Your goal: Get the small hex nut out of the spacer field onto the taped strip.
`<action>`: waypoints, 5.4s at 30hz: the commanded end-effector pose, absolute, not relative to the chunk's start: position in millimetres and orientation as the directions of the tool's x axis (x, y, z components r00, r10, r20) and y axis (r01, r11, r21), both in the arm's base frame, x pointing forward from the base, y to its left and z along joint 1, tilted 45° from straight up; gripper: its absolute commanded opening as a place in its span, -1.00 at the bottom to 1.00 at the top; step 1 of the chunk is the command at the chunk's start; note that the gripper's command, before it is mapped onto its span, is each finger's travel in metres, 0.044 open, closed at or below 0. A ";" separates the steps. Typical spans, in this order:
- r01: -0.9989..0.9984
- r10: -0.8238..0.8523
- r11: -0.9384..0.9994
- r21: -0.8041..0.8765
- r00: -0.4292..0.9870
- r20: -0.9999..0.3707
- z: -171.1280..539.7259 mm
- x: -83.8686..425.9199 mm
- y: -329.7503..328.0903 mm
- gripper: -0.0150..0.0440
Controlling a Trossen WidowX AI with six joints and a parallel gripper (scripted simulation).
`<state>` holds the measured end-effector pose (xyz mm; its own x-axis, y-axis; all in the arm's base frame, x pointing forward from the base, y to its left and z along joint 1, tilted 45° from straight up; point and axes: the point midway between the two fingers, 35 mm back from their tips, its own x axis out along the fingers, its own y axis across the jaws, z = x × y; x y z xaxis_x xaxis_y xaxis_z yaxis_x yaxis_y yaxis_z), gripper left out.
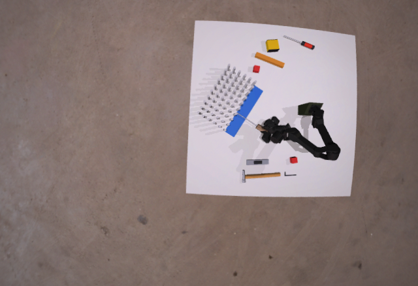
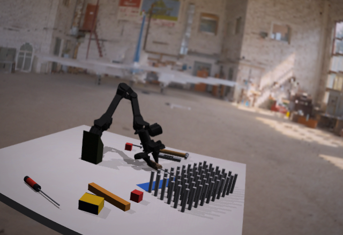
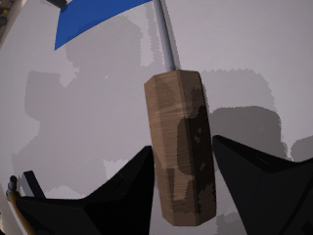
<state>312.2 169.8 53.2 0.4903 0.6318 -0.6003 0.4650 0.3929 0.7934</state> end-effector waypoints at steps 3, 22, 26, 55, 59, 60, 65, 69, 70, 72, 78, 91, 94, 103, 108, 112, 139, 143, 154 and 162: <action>0.470 0.627 0.391 0.791 0.493 -0.603 54.2 308.7 170.1 -0.49; 0.466 0.628 0.393 0.793 0.493 -0.602 63.2 310.0 163.6 -0.49; 0.464 0.629 0.394 0.793 0.494 -0.601 66.1 310.8 161.4 -0.49; 0.472 0.619 0.408 0.781 0.486 -0.617 108.3 284.5 138.7 -0.49; 0.471 0.618 0.413 0.780 0.484 -0.620 122.4 287.9 124.4 -0.49; 0.471 0.618 0.413 0.779 0.484 -0.620 126.0 288.4 120.8 -0.49; 0.470 0.619 0.412 0.781 0.484 -0.618 144.7 289.0 102.6 -0.49; 0.467 0.621 0.408 0.784 0.487 -0.614 160.7 287.2 88.2 -0.49; 0.467 0.622 0.407 0.785 0.488 -0.612 164.7 286.4 84.6 -0.49; 0.465 0.623 0.403 0.788 0.490 -0.609 172.0 284.6 78.3 -0.49; 0.552 0.576 0.374 0.746 0.492 -0.653 153.6 298.4 67.9 -0.49; 0.791 0.415 0.194 0.581 0.470 -0.779 117.5 331.1 -0.3 -0.49; 0.835 0.379 0.138 0.533 0.453 -0.807 107.1 334.8 -17.8 -0.49; 0.927 0.279 -0.058 0.370 0.371 -0.886 70.6 335.0 -72.7 -0.49; 0.944 0.243 -0.165 0.286 0.320 -0.916 52.4 332.4 -100.9 -0.49; 0.944 0.221 -0.250 0.217 0.274 -0.936 37.4 327.9 -123.0 -0.49; 0.759 0.205 -0.635 -0.142 -0.012 -0.979 -53.5 265.7 -238.2 -0.49; 0.694 0.212 -0.693 -0.195 -0.063 -0.975 -68.6 250.4 -254.4 -0.49; 0.484 0.254 -0.815 -0.319 -0.197 -0.947 -110.4 201.2 -290.6 -0.49; 0.315 0.303 -0.867 -0.387 -0.284 -0.910 -140.8 160.3 -308.2 -0.49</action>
